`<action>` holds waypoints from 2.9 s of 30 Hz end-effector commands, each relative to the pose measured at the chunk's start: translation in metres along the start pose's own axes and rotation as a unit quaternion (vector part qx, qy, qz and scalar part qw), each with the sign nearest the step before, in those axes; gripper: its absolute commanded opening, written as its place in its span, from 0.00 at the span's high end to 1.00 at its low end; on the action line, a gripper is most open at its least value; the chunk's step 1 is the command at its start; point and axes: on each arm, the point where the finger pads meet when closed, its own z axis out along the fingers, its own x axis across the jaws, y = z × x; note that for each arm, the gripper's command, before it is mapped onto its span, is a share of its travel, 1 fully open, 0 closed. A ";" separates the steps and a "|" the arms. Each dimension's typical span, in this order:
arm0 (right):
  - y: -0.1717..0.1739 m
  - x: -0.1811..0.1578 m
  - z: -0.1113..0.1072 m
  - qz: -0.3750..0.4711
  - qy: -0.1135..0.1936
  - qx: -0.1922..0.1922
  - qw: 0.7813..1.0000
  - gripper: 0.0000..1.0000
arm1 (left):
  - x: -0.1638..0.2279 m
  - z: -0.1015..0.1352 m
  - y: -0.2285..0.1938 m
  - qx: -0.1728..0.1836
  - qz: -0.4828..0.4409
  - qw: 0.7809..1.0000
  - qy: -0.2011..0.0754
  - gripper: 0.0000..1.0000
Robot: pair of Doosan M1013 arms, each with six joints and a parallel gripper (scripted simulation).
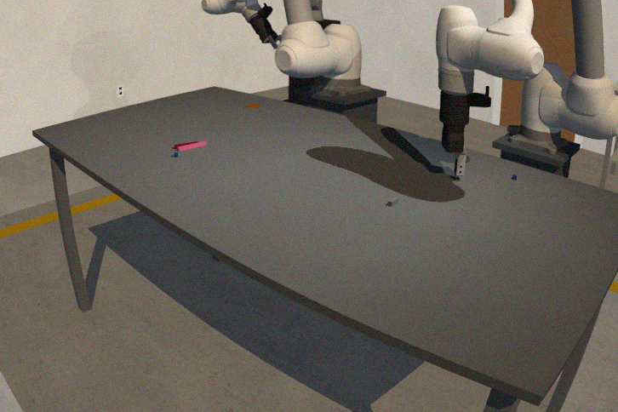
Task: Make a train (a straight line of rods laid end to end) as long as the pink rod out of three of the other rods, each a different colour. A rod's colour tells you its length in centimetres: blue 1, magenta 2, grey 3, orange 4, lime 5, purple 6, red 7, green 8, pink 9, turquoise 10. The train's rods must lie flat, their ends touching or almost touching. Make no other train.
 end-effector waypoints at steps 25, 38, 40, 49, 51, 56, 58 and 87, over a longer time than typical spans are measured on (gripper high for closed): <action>0.000 0.000 0.000 0.000 0.000 0.000 1.000 0.00 | 0.000 0.000 0.000 0.000 0.000 1.000 0.000 0.76; 0.000 0.000 0.000 0.000 0.000 0.000 1.000 0.00 | 0.000 0.000 0.000 0.000 0.000 1.000 0.000 0.76; 0.000 0.000 0.000 0.000 0.000 0.000 1.000 0.00 | 0.000 0.001 0.000 0.000 0.000 1.000 0.000 0.76; 0.000 0.000 0.000 0.000 0.000 0.000 1.000 0.00 | 0.000 0.006 0.000 0.000 0.000 1.000 0.000 0.76; 0.000 0.000 0.000 0.000 0.000 0.000 1.000 0.00 | 0.000 0.008 0.000 0.000 0.000 1.000 0.000 0.76; 0.000 0.000 0.000 0.000 0.000 0.000 1.000 0.00 | 0.000 0.011 0.000 0.000 0.000 1.000 0.000 0.76; 0.000 0.000 0.000 0.000 0.000 0.000 1.000 0.00 | 0.000 0.011 0.000 0.000 0.000 1.000 0.000 0.76; 0.000 0.000 0.000 0.000 0.000 0.000 1.000 0.00 | 0.000 0.012 0.000 0.000 0.000 1.000 0.000 0.76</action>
